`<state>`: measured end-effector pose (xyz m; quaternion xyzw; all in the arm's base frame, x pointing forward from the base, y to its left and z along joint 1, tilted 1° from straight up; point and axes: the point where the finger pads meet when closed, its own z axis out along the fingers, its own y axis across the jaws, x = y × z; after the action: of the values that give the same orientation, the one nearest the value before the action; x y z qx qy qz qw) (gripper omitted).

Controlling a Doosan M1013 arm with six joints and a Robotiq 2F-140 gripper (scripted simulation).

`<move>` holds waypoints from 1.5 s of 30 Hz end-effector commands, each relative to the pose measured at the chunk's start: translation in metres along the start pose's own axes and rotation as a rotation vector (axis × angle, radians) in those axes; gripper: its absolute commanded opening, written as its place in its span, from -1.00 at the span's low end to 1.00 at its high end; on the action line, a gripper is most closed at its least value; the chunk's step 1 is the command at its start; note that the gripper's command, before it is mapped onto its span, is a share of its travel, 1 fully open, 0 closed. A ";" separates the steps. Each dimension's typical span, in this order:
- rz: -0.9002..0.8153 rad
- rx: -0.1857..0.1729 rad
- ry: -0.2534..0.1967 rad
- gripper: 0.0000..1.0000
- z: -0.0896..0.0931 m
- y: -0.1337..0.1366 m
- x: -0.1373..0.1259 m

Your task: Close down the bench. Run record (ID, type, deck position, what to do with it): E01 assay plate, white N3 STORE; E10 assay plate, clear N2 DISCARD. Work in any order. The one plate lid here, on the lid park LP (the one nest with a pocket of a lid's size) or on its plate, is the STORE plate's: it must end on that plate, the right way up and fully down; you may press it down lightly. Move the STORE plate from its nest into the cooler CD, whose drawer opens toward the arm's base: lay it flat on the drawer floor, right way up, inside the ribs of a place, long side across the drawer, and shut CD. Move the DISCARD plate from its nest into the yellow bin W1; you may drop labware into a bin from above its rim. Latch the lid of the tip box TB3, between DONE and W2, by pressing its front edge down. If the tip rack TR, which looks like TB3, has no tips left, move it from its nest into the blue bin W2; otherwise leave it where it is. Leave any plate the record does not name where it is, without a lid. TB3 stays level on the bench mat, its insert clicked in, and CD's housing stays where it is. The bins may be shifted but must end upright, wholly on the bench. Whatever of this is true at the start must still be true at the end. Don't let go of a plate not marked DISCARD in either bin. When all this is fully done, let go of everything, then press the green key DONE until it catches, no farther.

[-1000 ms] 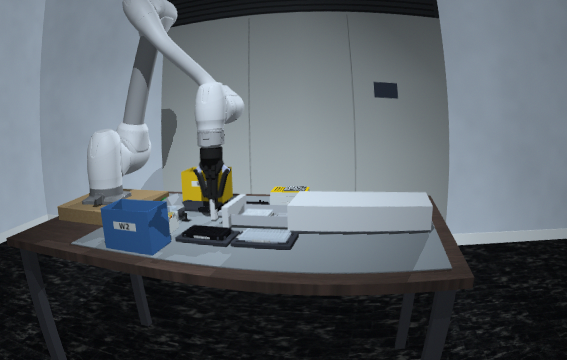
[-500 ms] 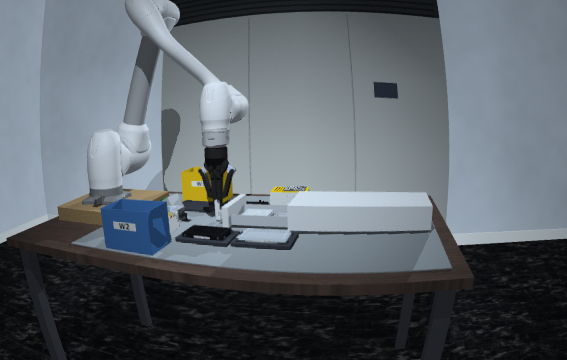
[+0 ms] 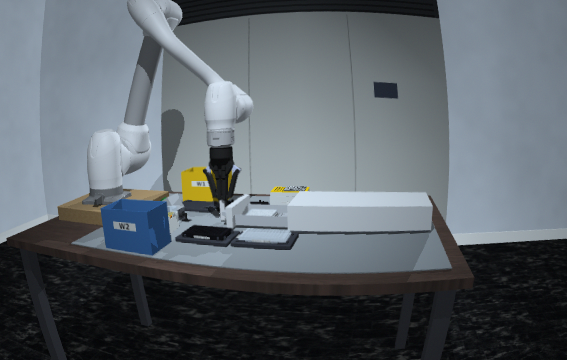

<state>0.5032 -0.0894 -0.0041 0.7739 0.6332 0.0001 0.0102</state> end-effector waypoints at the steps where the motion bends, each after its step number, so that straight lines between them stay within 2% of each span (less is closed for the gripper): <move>1: 0.000 0.000 0.000 -1.00 0.000 0.004 0.000; 45: 0.000 0.000 0.000 -1.00 0.000 0.054 0.000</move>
<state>0.5543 -0.0997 -0.0032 0.7739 0.6332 0.0001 0.0103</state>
